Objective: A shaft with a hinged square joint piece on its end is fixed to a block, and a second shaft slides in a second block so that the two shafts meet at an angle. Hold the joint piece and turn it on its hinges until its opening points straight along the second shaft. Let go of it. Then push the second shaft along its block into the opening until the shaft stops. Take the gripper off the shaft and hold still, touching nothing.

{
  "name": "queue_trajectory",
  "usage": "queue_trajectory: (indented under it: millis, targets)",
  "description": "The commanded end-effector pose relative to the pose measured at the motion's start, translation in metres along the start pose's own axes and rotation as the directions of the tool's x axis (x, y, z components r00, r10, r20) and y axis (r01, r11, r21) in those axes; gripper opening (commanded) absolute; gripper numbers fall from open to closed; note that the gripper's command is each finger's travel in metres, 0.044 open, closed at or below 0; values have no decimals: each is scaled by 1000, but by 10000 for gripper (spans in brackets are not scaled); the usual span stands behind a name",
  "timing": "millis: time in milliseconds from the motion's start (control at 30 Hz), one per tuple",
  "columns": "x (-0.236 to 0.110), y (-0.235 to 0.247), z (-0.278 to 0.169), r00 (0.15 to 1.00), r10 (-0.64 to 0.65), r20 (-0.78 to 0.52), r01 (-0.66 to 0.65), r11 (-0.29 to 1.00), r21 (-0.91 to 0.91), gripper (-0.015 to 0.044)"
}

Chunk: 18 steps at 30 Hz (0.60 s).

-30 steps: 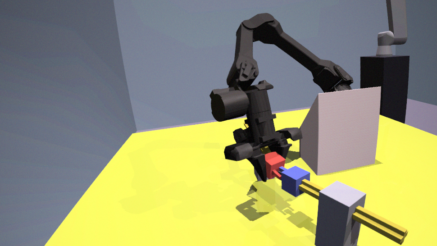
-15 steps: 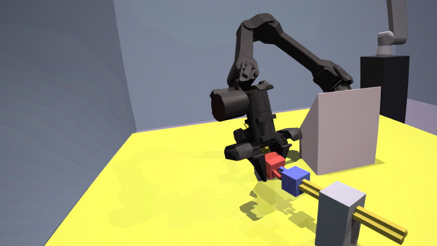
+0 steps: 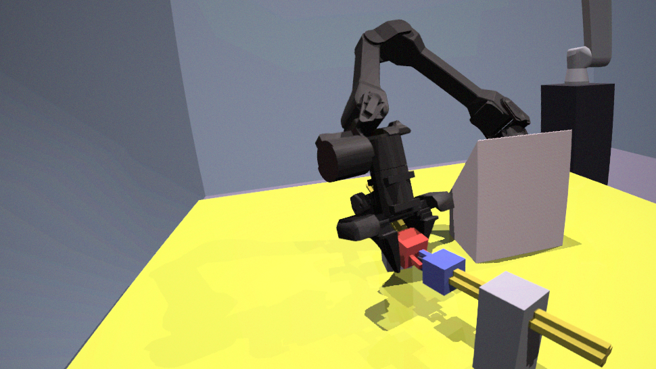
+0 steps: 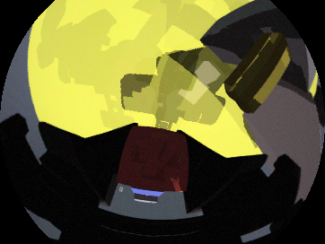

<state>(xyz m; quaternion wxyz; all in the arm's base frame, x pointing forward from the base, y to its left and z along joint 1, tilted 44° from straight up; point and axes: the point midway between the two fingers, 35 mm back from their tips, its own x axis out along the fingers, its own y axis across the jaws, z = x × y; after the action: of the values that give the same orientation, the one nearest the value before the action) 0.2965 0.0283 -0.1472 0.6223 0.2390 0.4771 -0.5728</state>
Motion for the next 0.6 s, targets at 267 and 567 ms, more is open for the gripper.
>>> queue_trajectory:
  millis: [267,567]
  targets:
    - [0,0,0,1000,0,0,0,1000,0,147]
    - [0,0,0,1000,0,0,0,1000,0,383]
